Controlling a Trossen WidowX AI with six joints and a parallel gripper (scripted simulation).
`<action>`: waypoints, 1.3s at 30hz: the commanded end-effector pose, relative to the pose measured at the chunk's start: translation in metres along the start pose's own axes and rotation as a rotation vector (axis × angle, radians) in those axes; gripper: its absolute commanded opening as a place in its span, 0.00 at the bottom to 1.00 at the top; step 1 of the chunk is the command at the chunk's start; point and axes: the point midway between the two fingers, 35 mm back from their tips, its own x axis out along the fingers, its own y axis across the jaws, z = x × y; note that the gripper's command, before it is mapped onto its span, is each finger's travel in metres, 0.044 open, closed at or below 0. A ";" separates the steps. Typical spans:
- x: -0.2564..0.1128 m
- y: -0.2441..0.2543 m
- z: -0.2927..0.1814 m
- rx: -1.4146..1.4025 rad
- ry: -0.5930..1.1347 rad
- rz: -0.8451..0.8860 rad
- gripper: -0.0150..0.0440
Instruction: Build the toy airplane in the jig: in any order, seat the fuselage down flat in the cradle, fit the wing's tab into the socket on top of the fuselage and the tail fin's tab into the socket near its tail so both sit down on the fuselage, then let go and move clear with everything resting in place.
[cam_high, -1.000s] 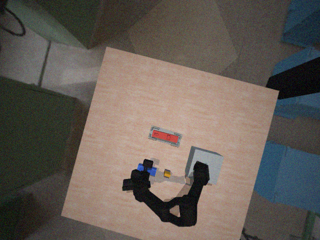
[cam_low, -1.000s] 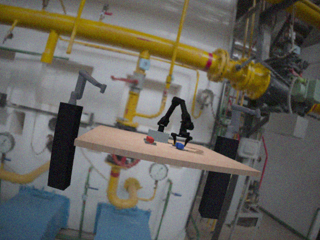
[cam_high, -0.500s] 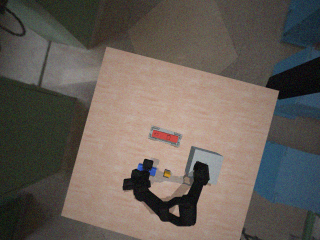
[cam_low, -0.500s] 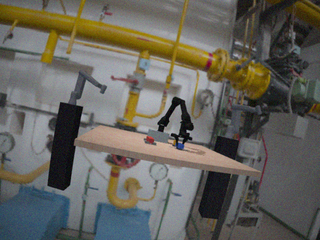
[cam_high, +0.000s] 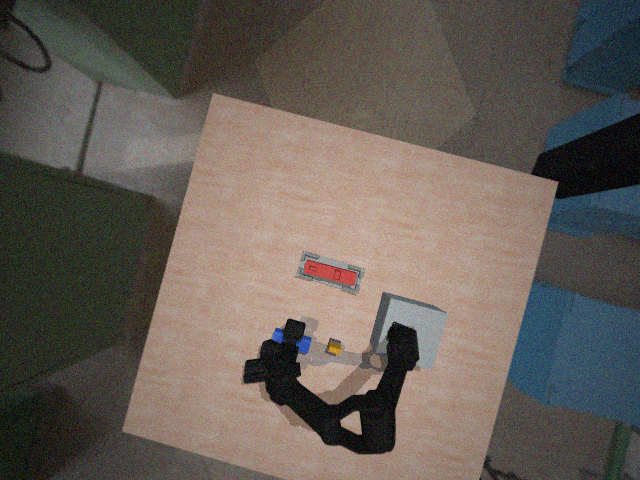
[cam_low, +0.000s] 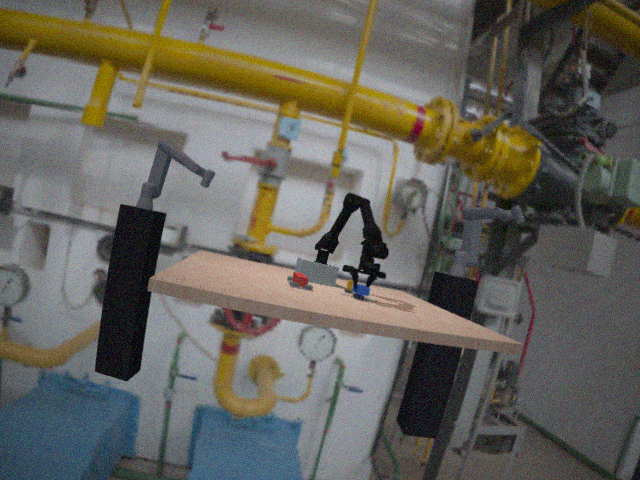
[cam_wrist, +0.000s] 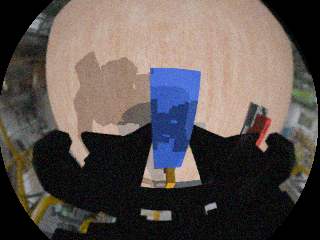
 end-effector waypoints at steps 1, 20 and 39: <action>-0.015 0.004 0.008 0.006 -0.026 0.015 0.25; -0.074 0.003 0.006 0.004 0.002 0.003 0.25; -0.118 -0.004 -0.002 0.004 0.025 -0.013 0.25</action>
